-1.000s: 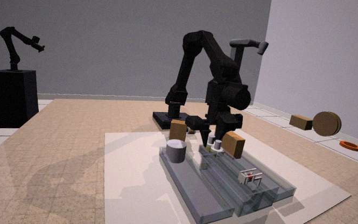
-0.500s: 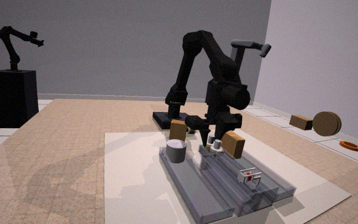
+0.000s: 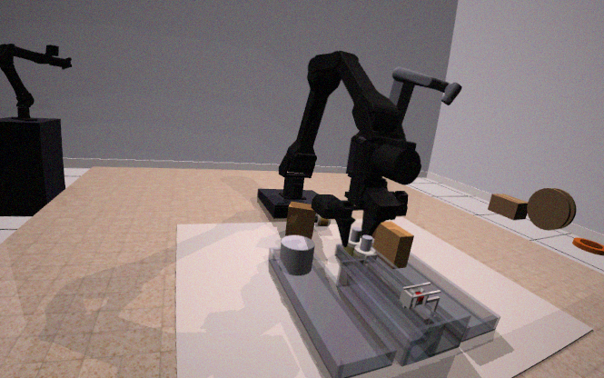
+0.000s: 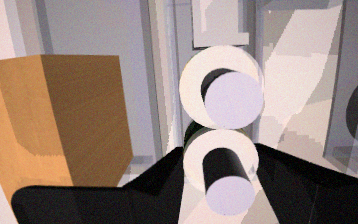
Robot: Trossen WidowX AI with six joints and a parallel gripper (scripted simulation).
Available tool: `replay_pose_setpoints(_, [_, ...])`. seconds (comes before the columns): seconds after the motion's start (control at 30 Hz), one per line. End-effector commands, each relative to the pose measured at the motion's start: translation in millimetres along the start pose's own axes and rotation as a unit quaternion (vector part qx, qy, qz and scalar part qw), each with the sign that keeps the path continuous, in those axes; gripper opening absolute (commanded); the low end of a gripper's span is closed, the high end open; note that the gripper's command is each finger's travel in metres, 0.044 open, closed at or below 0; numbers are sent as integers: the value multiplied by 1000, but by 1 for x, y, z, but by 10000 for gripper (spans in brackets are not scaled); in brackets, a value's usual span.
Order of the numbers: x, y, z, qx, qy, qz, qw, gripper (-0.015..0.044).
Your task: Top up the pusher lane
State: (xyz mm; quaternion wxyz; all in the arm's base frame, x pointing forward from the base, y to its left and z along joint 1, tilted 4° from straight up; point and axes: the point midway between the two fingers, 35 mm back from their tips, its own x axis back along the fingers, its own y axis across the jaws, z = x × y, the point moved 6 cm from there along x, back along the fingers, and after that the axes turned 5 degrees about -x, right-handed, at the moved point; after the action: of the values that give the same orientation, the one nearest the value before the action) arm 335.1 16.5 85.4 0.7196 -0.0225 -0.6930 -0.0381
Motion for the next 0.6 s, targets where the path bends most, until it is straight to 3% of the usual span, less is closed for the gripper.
replay_pose_setpoints(0.0, [0,0,1,0,-2,1,1000,0])
replay_pose_setpoints(0.27, [0,0,1,0,-2,1,1000,0])
replay_pose_setpoints(0.57, [0,0,1,0,-3,1,1000,236])
